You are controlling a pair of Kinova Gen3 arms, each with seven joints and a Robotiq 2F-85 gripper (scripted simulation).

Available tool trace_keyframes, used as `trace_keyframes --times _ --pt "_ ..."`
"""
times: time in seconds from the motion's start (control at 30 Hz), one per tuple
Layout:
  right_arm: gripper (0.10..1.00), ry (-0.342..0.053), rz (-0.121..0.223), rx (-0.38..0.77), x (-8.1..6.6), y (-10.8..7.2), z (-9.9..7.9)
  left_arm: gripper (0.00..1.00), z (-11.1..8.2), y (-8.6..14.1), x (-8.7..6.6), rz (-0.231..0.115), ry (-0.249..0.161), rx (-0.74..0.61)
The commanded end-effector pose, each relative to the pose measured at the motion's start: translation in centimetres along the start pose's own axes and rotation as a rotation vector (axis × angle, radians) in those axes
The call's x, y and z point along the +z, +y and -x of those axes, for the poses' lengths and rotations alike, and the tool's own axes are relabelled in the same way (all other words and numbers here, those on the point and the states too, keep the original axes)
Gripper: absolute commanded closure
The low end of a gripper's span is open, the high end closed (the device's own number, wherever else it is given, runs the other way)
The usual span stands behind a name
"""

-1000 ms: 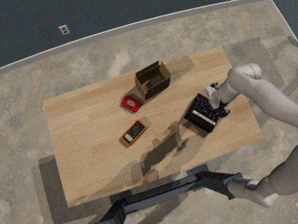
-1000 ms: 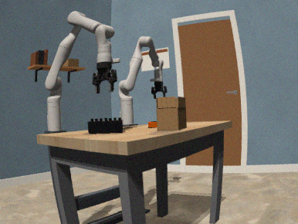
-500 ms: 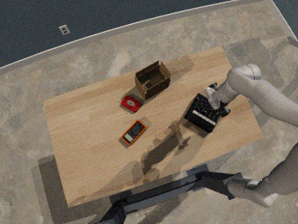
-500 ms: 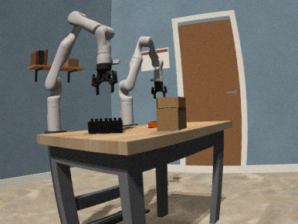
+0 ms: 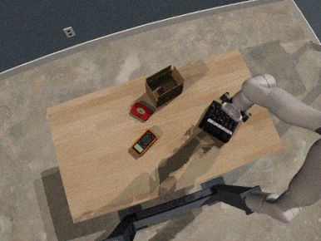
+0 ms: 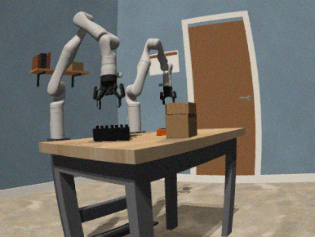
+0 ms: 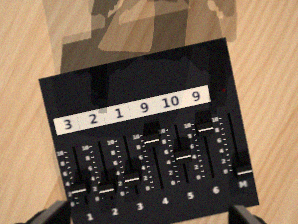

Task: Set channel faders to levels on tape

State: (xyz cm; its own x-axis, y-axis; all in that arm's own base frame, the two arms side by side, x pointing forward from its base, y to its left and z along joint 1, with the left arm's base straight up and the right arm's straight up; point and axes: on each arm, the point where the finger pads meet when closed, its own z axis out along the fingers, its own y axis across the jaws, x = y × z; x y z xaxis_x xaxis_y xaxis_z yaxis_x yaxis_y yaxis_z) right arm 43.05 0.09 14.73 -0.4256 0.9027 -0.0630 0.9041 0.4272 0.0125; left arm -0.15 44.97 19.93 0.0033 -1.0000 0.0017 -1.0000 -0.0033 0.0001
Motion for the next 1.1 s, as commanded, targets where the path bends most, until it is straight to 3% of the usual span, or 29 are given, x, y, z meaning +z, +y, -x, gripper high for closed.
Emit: trace_keyframes --times 0.0,0.3,1.07 --pt "0.099 -0.005 0.019 -0.129 1.24 0.05 0.63 0.001 0.03 0.00 -0.07 0.000 -0.002 0.000" --pt "0.099 -0.013 0.025 -0.215 2.09 0.02 0.97 0.001 0.03 0.00 -0.07 0.000 -0.002 0.000" --pt "0.099 -0.013 0.025 -0.216 2.10 0.02 0.98 0.001 0.03 0.00 -0.07 0.000 -0.002 0.000"
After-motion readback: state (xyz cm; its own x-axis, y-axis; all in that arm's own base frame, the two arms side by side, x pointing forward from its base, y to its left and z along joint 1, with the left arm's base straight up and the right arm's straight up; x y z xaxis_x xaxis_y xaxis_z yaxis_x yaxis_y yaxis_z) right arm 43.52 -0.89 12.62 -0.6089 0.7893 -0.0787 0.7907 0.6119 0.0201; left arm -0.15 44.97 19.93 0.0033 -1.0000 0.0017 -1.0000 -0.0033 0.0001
